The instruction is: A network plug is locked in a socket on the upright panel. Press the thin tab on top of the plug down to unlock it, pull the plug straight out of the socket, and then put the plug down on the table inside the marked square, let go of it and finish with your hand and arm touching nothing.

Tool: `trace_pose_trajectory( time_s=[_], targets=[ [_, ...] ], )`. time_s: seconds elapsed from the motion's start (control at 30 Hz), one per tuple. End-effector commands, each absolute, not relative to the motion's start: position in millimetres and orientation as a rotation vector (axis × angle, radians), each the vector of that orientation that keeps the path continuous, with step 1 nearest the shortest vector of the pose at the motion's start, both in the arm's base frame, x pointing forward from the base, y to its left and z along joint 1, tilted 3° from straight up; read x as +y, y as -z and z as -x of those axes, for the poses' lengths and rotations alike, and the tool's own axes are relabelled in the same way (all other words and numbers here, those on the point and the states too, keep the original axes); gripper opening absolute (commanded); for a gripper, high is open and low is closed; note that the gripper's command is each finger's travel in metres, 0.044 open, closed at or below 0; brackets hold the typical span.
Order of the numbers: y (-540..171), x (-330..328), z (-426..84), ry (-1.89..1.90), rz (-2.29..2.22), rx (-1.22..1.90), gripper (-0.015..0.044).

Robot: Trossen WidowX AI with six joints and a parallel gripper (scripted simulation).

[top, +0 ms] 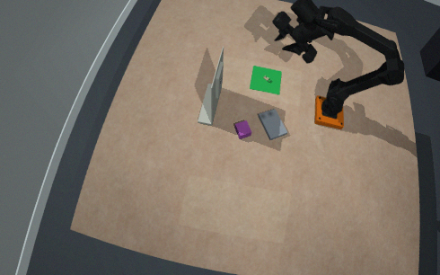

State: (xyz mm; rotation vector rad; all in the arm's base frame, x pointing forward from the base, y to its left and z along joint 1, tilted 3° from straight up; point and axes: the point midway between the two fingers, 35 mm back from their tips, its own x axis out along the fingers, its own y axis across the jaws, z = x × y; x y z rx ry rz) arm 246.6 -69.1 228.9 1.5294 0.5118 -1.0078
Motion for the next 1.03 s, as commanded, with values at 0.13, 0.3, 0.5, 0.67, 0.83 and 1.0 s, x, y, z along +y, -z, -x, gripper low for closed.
trace_pose_trajectory(
  time_s=[0.13, 0.3, 0.5, 0.67, 0.83, 1.0],
  targets=[
    [-230.1, -69.4, -246.4, 1.017, -1.529, 0.513, 0.0366],
    [-230.1, -69.4, -246.4, 1.017, -1.529, 0.513, 0.044],
    [-230.1, -69.4, -246.4, 1.017, -1.529, 0.513, 0.044],
    [-230.1, -69.4, -246.4, 1.017, -1.529, 0.513, 0.044],
    [-230.1, -69.4, -246.4, 1.017, -1.529, 0.513, 0.044],
    [-230.1, -69.4, -246.4, 1.017, -1.529, 0.513, 0.044]
  ],
)
